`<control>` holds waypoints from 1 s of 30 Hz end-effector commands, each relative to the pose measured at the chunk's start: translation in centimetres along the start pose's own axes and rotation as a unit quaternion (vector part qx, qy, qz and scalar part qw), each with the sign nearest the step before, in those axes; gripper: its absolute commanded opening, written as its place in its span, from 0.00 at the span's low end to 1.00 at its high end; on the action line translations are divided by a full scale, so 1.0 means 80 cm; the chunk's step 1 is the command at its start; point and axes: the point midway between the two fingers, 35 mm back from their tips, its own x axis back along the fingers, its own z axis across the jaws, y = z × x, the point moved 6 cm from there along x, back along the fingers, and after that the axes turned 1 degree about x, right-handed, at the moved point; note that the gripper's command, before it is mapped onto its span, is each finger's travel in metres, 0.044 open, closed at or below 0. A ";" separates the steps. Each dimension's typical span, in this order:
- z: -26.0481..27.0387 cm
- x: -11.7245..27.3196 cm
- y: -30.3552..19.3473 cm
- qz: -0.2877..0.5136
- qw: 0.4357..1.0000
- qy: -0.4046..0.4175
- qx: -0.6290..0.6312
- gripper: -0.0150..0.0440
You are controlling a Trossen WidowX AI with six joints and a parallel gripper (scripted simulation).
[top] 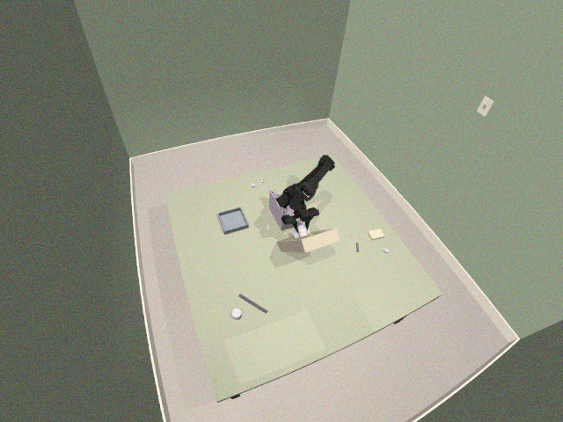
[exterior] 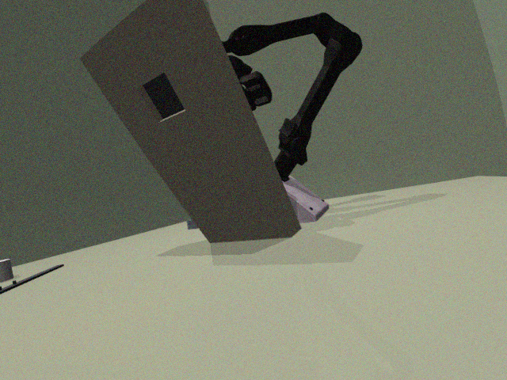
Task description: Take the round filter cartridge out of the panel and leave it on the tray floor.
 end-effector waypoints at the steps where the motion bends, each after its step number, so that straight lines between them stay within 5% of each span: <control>1: 0.000 0.000 0.000 0.000 1.000 0.000 0.001 0.63; 6: 0.000 0.000 0.000 0.000 1.000 0.000 0.001 0.57; 13: 0.000 0.005 0.010 0.000 1.000 0.001 0.000 0.26; 30: -0.005 0.079 0.035 0.002 1.000 -0.004 -0.002 0.25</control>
